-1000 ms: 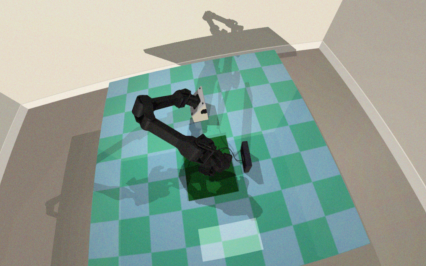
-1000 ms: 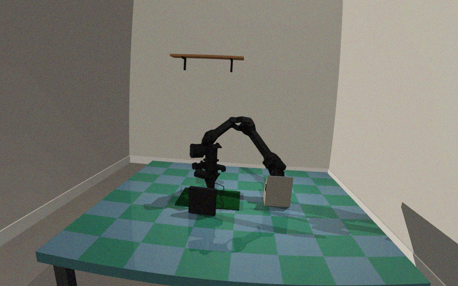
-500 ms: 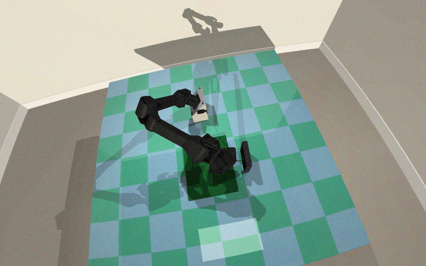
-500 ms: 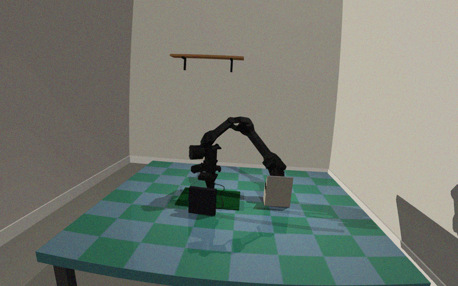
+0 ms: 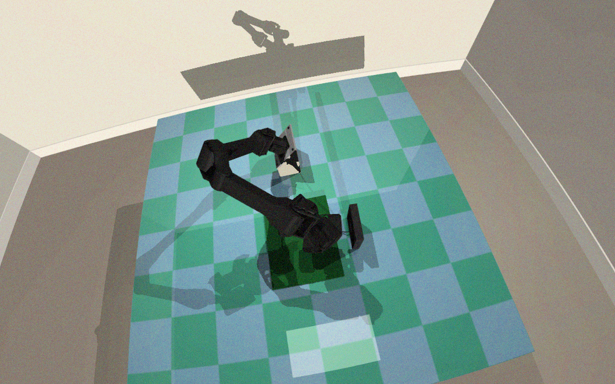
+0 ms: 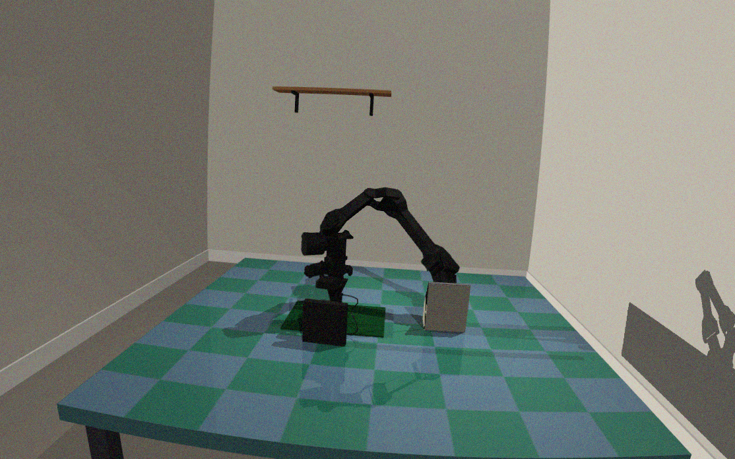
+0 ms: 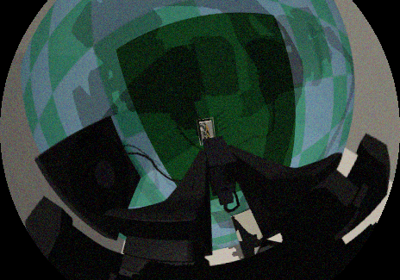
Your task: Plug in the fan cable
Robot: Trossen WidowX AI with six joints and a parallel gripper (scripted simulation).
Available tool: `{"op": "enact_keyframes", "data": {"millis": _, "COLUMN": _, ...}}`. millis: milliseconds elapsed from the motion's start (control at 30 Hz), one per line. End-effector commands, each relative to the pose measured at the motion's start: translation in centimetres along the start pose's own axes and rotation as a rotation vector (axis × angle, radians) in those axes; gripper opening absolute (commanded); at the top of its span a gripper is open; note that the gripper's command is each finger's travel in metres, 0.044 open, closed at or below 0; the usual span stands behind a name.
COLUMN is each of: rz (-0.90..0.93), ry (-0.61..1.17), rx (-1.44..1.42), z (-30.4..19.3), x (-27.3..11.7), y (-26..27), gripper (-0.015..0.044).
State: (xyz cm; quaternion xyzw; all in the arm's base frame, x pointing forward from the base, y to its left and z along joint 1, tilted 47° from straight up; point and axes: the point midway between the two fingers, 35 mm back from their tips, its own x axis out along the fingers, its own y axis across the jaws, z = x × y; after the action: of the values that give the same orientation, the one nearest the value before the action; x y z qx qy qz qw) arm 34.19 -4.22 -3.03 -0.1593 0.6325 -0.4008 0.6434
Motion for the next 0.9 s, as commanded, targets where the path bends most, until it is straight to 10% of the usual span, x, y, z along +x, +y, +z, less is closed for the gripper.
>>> {"op": "enact_keyframes", "data": {"millis": 0, "rz": 0.001, "ry": 0.002, "rx": -0.001, "z": 0.2, "x": 0.0, "y": 0.0, "gripper": 0.0000}}
{"op": "enact_keyframes", "data": {"millis": 867, "rz": 0.001, "ry": 0.002, "rx": -0.002, "z": 0.1, "x": 2.2, "y": -0.1, "gripper": 0.0000}}
